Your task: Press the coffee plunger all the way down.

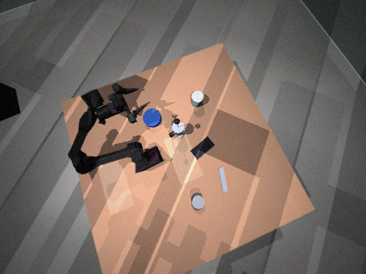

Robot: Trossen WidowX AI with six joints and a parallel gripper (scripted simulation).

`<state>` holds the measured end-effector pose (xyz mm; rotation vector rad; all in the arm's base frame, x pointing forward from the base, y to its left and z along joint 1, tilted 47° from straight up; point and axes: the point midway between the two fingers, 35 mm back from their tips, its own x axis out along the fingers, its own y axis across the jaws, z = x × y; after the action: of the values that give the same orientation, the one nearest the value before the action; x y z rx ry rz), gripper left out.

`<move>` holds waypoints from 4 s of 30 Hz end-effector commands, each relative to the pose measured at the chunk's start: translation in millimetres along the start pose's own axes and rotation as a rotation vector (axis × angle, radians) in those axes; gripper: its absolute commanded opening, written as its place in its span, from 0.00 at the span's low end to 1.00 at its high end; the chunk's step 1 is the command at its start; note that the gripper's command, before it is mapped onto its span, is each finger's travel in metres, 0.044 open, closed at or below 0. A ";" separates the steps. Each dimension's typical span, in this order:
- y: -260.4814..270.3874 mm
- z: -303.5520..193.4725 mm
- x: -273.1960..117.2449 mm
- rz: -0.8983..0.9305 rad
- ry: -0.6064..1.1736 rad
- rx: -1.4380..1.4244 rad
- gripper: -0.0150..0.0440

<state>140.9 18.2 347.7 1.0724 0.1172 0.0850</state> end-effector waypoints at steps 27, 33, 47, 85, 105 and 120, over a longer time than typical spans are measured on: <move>-150.6 14.7 76.4 0.041 0.675 -0.352 1.00; -156.1 36.2 75.6 0.122 0.564 -0.361 1.00; -175.4 52.9 75.1 0.215 0.398 -0.380 1.00; -189.8 -1.1 107.1 0.227 0.520 -0.416 1.00; -177.7 -0.3 114.0 0.260 0.457 -0.362 1.00; -177.7 -0.3 114.0 0.260 0.457 -0.362 0.46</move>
<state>256.2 -52.1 184.6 0.6826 0.3604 0.5636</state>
